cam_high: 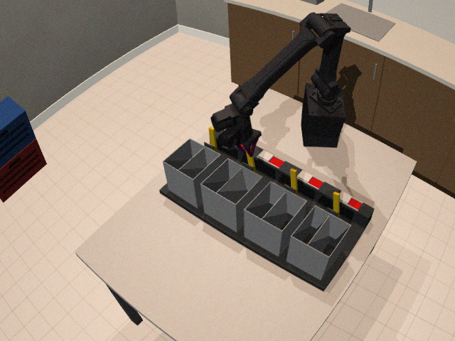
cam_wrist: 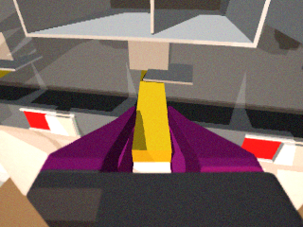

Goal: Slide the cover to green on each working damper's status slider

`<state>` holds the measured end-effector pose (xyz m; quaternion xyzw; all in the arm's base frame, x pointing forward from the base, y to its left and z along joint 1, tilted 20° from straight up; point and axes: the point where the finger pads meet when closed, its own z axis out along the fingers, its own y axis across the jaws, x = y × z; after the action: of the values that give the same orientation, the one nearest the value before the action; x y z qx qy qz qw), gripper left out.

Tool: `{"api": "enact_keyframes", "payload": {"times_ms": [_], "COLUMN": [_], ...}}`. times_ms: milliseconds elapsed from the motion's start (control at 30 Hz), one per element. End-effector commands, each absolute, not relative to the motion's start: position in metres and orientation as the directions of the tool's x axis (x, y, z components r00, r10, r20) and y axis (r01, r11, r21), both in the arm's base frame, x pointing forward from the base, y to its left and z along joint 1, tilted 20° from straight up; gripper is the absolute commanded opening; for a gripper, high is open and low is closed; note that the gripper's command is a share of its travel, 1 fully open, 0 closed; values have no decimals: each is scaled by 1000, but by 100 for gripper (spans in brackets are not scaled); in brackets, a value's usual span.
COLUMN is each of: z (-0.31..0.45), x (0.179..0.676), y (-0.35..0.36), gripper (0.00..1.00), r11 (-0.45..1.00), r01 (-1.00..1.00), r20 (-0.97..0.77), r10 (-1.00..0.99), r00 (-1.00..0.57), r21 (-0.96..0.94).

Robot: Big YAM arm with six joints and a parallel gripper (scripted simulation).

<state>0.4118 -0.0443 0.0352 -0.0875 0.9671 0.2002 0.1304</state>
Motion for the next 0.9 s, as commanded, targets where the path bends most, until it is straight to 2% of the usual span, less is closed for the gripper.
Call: {"api": "enact_keyframes", "payload": {"times_ms": [0, 867], "z": [35, 38], "x": [413, 426], "y": [-45, -61], "gripper": [17, 17], "r11": [907, 878], "r01": [-215, -236], "r20": [-289, -303], "r10": [-110, -111], "r00": [-951, -946], "r21": [362, 417]}}
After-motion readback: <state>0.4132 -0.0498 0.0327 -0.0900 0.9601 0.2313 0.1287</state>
